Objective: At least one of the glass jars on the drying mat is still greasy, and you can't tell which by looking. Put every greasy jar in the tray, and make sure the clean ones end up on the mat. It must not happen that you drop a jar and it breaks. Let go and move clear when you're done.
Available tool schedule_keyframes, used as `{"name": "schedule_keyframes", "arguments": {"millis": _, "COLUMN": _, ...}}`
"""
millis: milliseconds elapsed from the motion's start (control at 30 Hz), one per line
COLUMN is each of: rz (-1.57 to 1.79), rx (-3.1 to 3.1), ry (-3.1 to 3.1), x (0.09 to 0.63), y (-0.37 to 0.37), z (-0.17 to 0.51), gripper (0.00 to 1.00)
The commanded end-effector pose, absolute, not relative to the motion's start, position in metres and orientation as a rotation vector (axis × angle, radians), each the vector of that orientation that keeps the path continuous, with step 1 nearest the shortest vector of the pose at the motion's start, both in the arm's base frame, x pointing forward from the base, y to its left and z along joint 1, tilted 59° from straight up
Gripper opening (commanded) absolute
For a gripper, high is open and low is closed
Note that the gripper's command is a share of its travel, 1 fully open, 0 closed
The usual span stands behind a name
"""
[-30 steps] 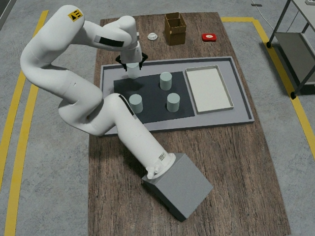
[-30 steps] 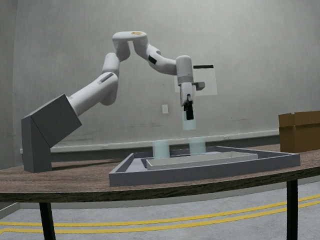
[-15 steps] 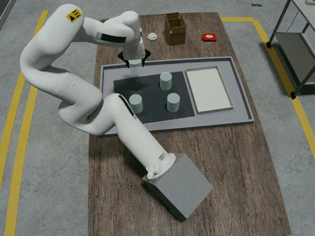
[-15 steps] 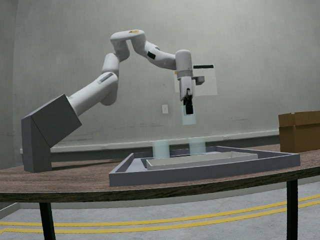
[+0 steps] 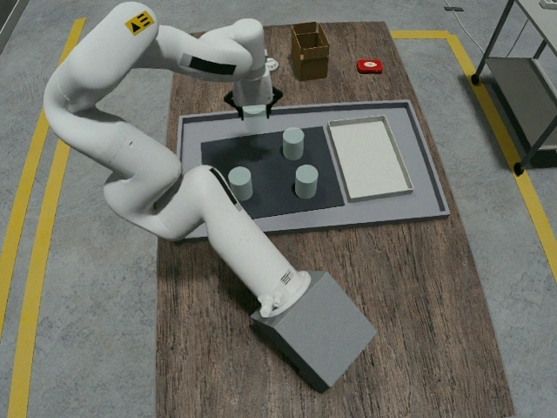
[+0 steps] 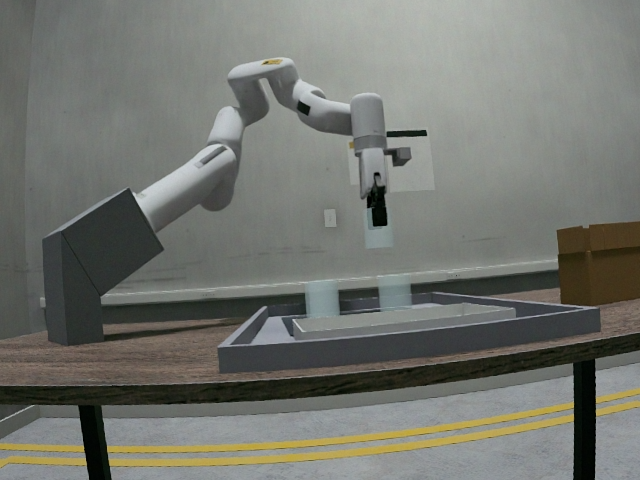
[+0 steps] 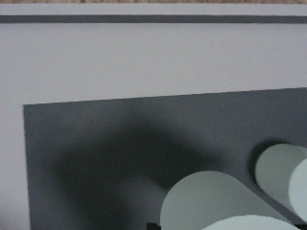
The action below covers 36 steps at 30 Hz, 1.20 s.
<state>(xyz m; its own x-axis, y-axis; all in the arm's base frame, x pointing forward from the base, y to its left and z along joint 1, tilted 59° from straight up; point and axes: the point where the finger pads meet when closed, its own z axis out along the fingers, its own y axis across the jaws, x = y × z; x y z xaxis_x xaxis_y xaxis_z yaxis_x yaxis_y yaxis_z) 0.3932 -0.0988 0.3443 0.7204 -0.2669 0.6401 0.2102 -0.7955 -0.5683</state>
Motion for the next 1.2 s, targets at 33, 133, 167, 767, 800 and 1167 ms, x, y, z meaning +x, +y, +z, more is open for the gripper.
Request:
{"name": "schedule_keyframes", "arguments": {"millis": 33, "rz": -0.987, "rx": -2.287, "ry": 0.043, "x": 0.395, "y": -0.111, "z": 0.337, "gripper": 0.0}}
{"name": "schedule_keyframes", "arguments": {"millis": 133, "rz": -0.987, "rx": -2.287, "ry": 0.043, "x": 0.397, "y": -0.118, "z": 0.33, "gripper": 0.0}}
{"name": "schedule_keyframes", "arguments": {"millis": 167, "rz": -0.987, "rx": -2.287, "ry": 0.043, "x": 0.397, "y": -0.121, "z": 0.328, "gripper": 0.0}}
{"name": "schedule_keyframes", "arguments": {"millis": 767, "rz": -0.987, "rx": -2.287, "ry": 0.043, "x": 0.404, "y": -0.161, "z": 0.294, "gripper": 0.0}}
{"name": "schedule_keyframes", "arguments": {"millis": 800, "rz": -0.987, "rx": -2.287, "ry": 0.043, "x": 0.404, "y": -0.164, "z": 0.292, "gripper": 0.0}}
{"name": "schedule_keyframes", "arguments": {"millis": 1167, "rz": -0.987, "rx": -2.287, "ry": 0.043, "x": 0.408, "y": -0.186, "z": 0.273, "gripper": 0.0}}
